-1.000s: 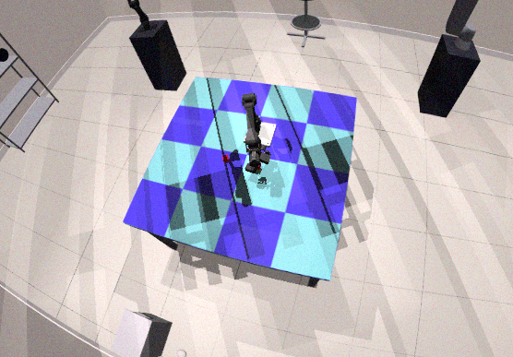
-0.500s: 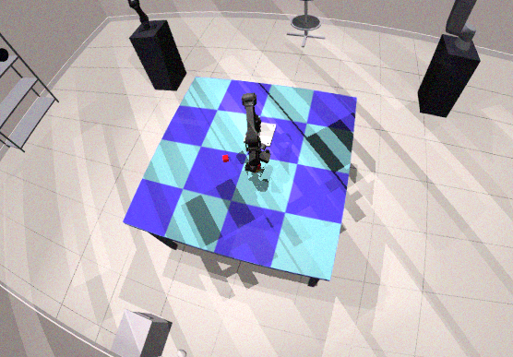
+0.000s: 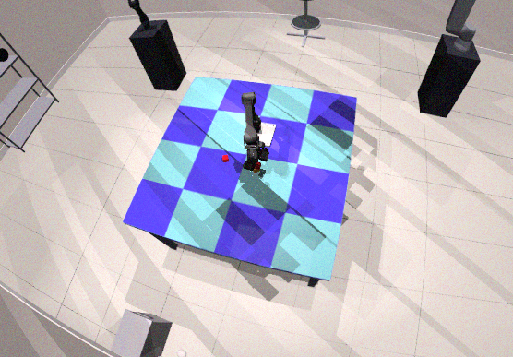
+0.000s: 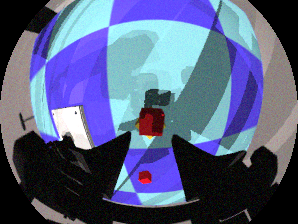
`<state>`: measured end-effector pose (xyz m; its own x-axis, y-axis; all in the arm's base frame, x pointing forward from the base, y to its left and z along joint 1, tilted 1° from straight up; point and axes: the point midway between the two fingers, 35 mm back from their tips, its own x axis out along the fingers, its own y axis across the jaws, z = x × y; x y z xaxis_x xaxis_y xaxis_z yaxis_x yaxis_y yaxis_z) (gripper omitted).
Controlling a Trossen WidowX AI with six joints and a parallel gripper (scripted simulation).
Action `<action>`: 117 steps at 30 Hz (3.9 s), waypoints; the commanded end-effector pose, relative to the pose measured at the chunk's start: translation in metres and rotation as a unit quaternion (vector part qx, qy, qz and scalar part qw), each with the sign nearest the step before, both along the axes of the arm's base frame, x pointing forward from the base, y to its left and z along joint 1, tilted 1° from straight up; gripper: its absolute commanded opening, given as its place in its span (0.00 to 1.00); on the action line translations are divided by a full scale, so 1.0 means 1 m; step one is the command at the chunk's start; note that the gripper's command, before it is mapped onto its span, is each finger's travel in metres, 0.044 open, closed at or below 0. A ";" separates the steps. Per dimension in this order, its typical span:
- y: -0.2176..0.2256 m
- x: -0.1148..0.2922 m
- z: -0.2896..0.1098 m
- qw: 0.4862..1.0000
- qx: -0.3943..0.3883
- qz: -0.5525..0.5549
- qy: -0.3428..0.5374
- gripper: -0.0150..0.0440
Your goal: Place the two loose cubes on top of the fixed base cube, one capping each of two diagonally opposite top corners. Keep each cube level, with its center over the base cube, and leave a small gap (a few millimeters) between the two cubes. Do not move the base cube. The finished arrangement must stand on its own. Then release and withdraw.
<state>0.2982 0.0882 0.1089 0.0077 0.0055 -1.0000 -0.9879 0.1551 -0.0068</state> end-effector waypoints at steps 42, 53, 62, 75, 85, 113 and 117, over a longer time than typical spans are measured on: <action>-0.216 -0.033 -0.027 0.868 -0.002 -0.496 0.000 0.70; -0.217 -0.033 -0.045 0.868 -0.002 -0.496 0.000 0.70; -0.217 -0.032 -0.060 0.868 -0.002 -0.496 0.000 0.70; -0.217 -0.033 -0.074 0.868 -0.002 -0.496 0.000 0.57; -0.217 -0.031 -0.067 0.868 -0.002 -0.496 0.000 0.43; -0.218 -0.031 0.022 0.868 -0.002 -0.496 0.000 0.43; -0.217 -0.033 0.034 0.868 -0.002 -0.496 0.000 0.43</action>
